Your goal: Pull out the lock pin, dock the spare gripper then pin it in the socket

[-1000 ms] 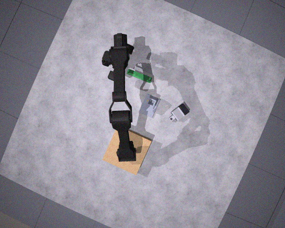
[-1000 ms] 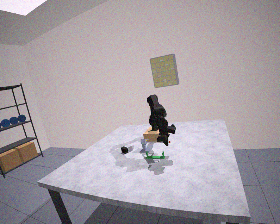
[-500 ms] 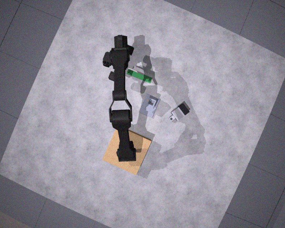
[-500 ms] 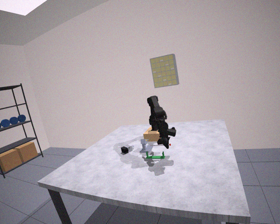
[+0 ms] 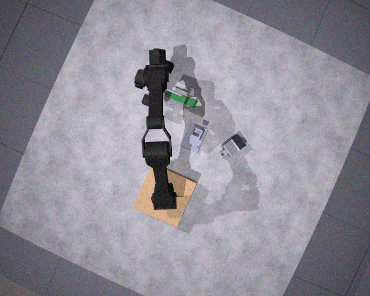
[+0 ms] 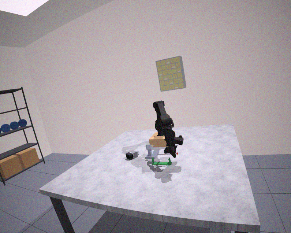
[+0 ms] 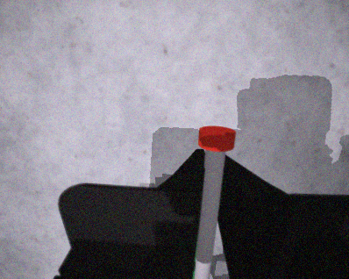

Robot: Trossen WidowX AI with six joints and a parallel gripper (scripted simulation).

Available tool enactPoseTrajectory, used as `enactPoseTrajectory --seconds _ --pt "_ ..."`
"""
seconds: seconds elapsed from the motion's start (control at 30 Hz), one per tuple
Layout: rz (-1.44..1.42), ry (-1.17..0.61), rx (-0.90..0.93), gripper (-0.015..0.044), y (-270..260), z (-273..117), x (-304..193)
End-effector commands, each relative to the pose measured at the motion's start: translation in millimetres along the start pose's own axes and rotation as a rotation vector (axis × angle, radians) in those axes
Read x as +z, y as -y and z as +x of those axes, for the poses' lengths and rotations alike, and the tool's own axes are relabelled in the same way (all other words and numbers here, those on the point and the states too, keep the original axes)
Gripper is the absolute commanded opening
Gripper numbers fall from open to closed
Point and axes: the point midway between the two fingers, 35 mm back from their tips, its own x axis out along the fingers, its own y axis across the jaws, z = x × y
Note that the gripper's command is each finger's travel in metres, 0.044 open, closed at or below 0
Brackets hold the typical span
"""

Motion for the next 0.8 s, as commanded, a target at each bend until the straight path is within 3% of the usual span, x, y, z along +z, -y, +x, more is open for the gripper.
enactPoseTrajectory --seconds 0.0,0.77 --pt "-0.004 -0.001 0.003 0.0 -1.5 8.3 -1.9" --pt "-0.005 0.006 -0.013 0.0 -2.7 29.1 -5.0"
